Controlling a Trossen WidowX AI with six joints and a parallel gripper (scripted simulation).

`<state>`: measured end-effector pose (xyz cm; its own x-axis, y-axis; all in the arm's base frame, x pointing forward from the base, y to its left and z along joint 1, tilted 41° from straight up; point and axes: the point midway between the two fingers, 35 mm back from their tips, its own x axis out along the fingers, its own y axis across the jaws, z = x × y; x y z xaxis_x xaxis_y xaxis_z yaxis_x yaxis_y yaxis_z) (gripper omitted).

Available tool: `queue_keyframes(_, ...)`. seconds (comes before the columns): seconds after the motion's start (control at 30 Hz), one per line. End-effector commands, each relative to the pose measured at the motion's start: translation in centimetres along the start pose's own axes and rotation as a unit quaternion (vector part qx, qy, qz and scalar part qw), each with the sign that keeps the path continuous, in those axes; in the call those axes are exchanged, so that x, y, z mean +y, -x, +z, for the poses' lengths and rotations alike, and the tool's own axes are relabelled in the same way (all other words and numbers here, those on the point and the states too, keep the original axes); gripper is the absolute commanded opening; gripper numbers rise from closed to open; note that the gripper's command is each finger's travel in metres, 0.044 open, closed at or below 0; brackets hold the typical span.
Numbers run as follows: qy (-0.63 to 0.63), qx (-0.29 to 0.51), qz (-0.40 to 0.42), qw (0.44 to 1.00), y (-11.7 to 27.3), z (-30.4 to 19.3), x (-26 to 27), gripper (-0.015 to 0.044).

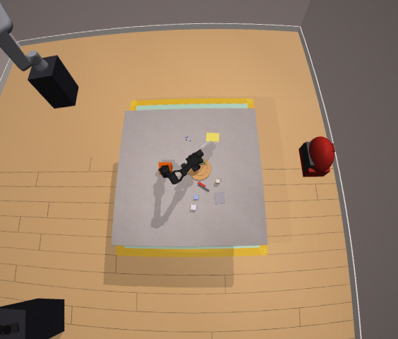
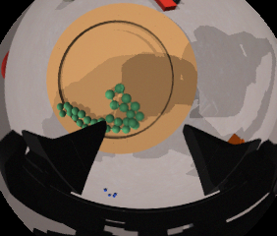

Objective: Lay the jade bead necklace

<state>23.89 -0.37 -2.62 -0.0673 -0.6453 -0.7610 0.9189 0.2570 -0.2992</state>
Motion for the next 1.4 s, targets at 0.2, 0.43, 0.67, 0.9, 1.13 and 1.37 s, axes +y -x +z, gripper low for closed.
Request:
queue_keyframes(0.2,0.000,0.000,0.001,1.000,0.0,0.0,0.0,0.0440)
queue_keyframes(0.43,0.008,0.000,0.001,1.000,0.0,0.0,0.0,0.0433)
queue_keyframes(0.67,0.307,0.000,0.000,0.952,0.9,0.6,0.5,0.0387)
queue_keyframes(0.9,0.607,0.000,0.000,0.795,2.0,1.2,0.9,0.0380)
queue_keyframes(1.13,0.825,0.000,0.000,0.566,3.0,1.9,1.2,0.0380)
queue_keyframes(1.37,0.896,0.001,0.000,0.444,3.4,2.1,1.3,0.0380)
